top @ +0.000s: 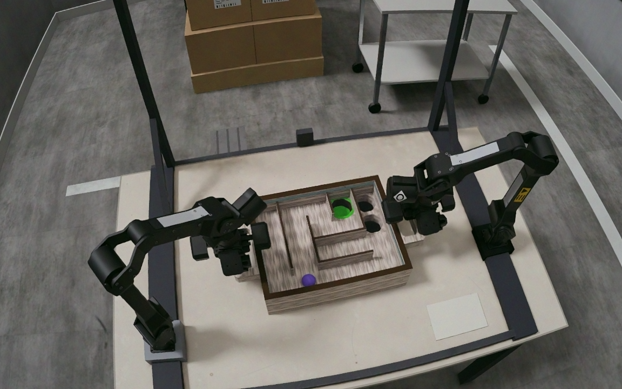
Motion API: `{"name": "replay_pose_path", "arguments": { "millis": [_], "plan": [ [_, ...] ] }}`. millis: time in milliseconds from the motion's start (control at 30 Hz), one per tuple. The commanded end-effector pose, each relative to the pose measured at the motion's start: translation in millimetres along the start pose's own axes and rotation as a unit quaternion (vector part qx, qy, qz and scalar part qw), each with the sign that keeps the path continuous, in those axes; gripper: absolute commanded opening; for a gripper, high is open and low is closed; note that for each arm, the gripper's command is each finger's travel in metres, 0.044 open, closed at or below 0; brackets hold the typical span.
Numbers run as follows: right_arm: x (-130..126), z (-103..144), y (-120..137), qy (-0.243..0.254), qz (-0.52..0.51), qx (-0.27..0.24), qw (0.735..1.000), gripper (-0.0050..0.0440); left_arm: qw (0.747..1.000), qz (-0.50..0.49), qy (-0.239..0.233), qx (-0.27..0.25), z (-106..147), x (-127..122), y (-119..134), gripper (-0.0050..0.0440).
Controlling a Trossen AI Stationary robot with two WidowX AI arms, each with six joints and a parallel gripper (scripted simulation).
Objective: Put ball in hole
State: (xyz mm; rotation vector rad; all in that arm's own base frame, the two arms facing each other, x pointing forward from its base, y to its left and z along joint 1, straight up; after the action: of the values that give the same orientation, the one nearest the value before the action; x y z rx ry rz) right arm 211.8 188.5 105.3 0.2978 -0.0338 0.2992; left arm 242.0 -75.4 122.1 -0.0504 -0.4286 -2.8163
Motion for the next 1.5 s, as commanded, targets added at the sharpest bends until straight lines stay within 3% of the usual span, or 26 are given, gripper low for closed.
{"name": "replay_pose_path", "arguments": {
  "millis": [0, 300, 1467],
  "plan": [
    [1.3, 0.5, 1.9, -0.003, 0.001, 0.004, 1.000, -0.0005, 1.000, 0.001, 0.000, -0.002, -2.1, -0.1, -0.6, -0.0050],
    [5.9, 4.9, 4.8, -0.011, 0.003, 0.007, 1.000, -0.0050, 1.000, -0.002, 0.007, 0.002, 2.2, -3.3, 2.5, -0.0050],
    [6.3, 17.6, 11.3, -0.019, 0.005, 0.011, 1.000, -0.0050, 1.000, -0.006, 0.015, 0.012, 17.0, -1.1, 10.4, -0.0050]
  ]
}}
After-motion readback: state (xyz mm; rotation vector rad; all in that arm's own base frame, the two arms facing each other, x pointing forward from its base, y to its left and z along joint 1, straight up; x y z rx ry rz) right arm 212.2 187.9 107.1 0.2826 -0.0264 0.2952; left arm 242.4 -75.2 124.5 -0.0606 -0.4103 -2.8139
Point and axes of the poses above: on each arm, the point midway between the two fingers, 35 mm back from their tips, its own z axis back along the fingers, its own x axis across the jaws, y = z × x, the point moved 4 cm from there along z, back along the fingers, and after that the axes turned 15 degrees about z, right-handed, at the moved point
